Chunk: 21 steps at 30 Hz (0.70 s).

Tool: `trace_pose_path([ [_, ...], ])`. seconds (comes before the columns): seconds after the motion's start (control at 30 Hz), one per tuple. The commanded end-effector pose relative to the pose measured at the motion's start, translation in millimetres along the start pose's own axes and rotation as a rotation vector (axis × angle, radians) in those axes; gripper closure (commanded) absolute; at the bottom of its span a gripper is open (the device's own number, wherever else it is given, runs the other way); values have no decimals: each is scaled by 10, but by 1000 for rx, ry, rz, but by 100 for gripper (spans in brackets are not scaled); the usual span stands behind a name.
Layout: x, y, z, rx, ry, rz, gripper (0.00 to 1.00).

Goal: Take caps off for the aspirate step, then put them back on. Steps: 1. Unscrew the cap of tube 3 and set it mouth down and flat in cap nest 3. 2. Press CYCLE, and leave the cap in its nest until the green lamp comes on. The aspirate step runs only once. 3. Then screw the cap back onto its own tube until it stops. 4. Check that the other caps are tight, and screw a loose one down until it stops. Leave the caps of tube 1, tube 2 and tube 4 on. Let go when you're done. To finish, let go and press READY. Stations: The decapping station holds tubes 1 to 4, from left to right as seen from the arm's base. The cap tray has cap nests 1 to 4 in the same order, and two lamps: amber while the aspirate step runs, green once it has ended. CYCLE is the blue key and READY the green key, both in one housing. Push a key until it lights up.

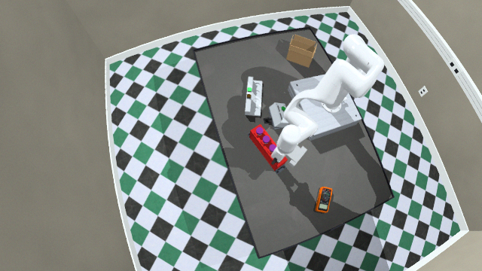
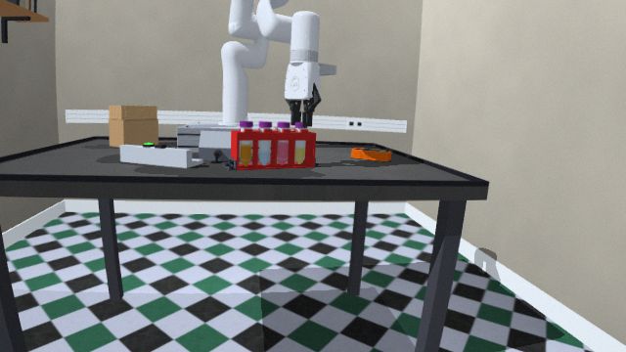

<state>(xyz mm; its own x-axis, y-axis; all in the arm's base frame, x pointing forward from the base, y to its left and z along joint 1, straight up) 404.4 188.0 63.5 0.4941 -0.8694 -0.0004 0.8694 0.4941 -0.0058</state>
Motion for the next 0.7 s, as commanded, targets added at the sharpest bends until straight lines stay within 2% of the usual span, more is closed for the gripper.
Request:
trace_pose_path([
  [0.0, 0, 16, -7, 5, -6, 0, 54],
  [0.17, 0, 16, -12, 5, -6, 0, 54],
  [0.2, 0, 16, -12, 5, -6, 0, 100],
  [0.67, 0, 16, -12, 5, -6, 0, 100],
])
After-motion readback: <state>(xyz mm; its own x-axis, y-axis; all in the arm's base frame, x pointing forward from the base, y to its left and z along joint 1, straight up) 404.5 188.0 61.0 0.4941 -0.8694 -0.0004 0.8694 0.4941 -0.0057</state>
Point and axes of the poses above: the point where the finger pads meet when closed, its own z axis back along the fingers, its own y axis across the jaws, x = y × z, the point moved 2 cm from there along z, back along the fingers
